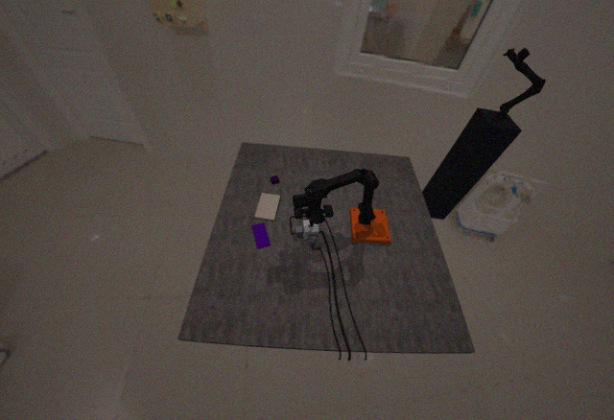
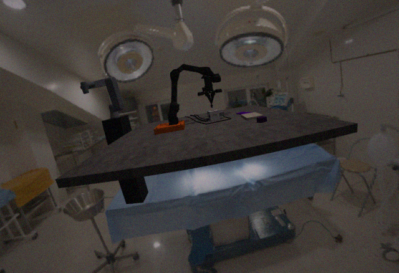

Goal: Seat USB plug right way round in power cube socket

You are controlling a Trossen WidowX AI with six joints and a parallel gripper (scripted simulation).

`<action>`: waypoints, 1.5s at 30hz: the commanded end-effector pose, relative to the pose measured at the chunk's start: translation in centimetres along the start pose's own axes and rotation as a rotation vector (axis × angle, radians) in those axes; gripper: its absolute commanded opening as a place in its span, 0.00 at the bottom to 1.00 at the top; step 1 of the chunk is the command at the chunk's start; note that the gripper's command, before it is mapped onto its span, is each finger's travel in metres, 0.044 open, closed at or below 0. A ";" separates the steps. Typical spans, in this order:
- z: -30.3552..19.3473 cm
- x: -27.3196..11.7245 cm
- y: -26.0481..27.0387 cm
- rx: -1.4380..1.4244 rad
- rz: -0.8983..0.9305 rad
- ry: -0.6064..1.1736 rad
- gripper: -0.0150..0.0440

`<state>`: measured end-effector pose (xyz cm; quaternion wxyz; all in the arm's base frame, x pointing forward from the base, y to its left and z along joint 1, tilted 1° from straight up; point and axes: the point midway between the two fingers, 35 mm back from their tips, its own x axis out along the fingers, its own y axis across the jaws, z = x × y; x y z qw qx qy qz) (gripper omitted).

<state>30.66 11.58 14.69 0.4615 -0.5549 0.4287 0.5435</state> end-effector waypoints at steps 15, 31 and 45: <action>-0.1 0.1 0.0 -0.025 0.000 0.003 0.25; -0.2 0.2 0.0 -0.025 -0.001 0.014 0.25; -0.4 0.4 0.1 -0.024 -0.001 0.024 0.25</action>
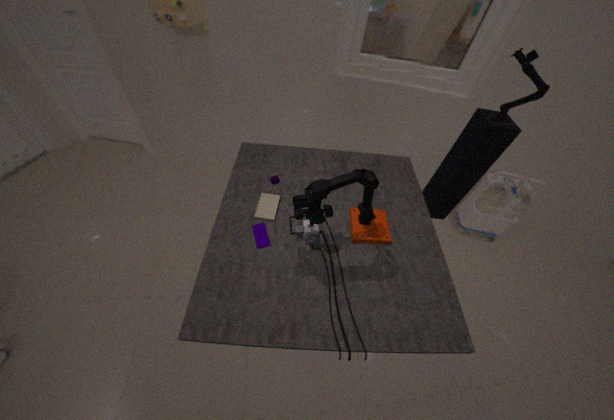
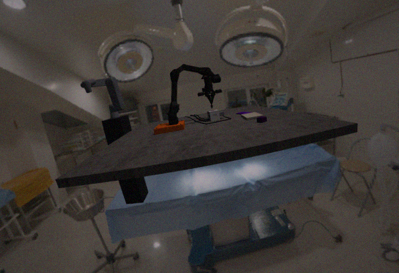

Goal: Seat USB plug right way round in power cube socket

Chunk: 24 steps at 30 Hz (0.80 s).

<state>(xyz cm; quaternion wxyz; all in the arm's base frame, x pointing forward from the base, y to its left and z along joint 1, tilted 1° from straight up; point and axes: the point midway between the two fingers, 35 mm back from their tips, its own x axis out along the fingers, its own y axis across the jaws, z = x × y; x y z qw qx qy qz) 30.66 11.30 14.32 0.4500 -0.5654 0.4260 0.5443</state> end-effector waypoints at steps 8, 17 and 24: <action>-0.2 0.1 0.0 0.003 -0.002 0.012 0.25; -0.3 0.2 0.0 0.003 -0.002 0.018 0.25; -0.3 0.3 0.0 0.003 -0.002 0.023 0.25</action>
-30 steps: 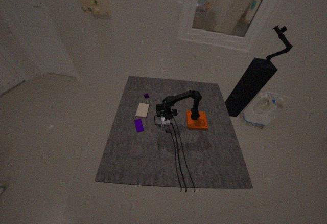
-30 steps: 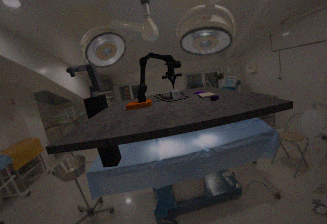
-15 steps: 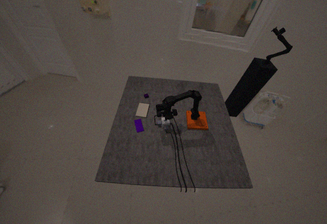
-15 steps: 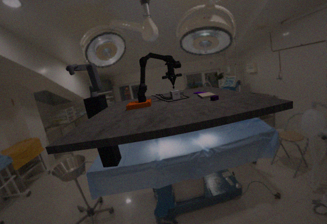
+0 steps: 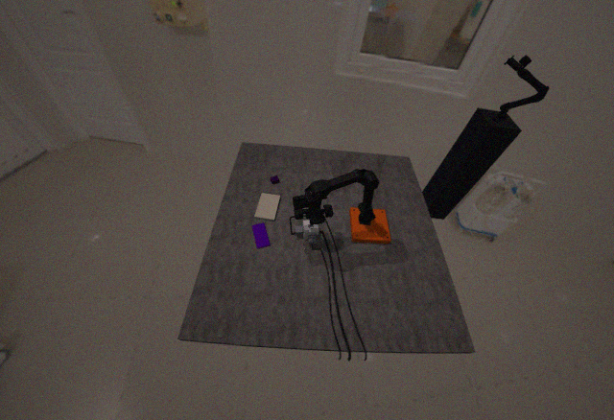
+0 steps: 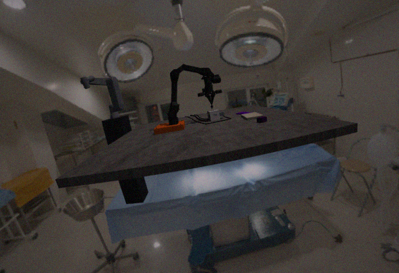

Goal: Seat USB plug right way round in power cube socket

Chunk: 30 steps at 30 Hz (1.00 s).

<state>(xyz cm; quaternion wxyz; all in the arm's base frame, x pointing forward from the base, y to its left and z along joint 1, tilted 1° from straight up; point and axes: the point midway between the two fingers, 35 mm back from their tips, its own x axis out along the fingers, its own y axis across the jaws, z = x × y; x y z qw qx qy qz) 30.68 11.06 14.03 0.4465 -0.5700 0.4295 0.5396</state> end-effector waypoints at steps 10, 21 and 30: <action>-0.2 0.2 0.0 0.004 -0.002 0.013 0.25; -0.3 0.3 0.0 0.005 -0.002 0.021 0.25; -0.4 0.4 0.0 0.005 -0.002 0.027 0.25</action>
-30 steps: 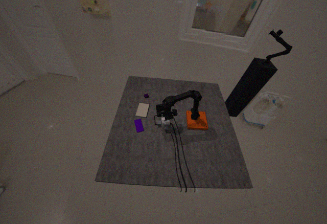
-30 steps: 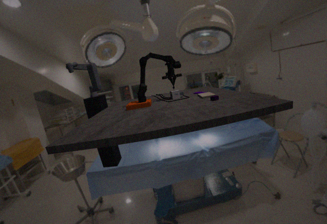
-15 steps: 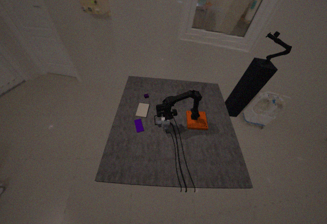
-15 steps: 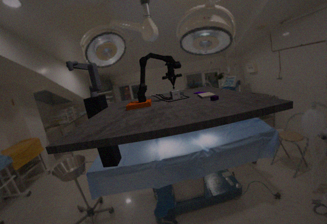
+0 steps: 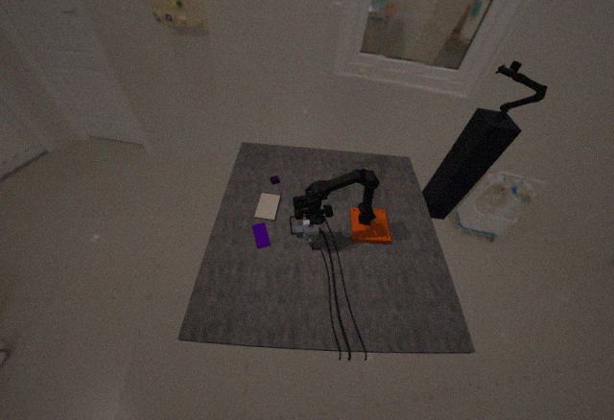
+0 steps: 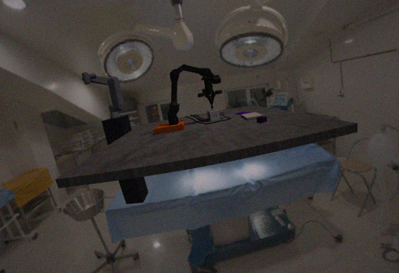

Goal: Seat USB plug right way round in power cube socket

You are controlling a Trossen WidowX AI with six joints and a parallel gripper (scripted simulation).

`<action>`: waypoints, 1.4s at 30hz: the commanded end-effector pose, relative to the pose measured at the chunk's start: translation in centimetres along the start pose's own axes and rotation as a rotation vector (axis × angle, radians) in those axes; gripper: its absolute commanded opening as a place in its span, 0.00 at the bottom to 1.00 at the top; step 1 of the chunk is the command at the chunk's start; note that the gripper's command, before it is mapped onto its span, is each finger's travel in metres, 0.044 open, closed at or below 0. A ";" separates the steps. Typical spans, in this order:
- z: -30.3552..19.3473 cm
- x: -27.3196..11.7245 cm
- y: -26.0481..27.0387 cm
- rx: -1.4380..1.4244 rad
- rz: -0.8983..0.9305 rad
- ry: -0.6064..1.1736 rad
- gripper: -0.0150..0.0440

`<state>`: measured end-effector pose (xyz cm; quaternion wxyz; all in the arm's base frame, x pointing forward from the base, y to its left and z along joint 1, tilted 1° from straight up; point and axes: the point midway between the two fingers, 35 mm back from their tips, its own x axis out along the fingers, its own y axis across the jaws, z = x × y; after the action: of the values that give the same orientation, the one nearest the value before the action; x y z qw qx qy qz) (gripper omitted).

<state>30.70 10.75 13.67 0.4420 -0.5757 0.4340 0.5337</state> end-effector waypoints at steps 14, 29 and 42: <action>-0.2 0.2 0.0 0.006 -0.002 0.016 0.25; -0.3 0.4 0.0 0.007 -0.002 0.024 0.25; -0.3 0.6 0.0 0.007 -0.002 0.024 0.25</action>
<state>30.73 10.45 13.18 0.4380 -0.5811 0.4385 0.5275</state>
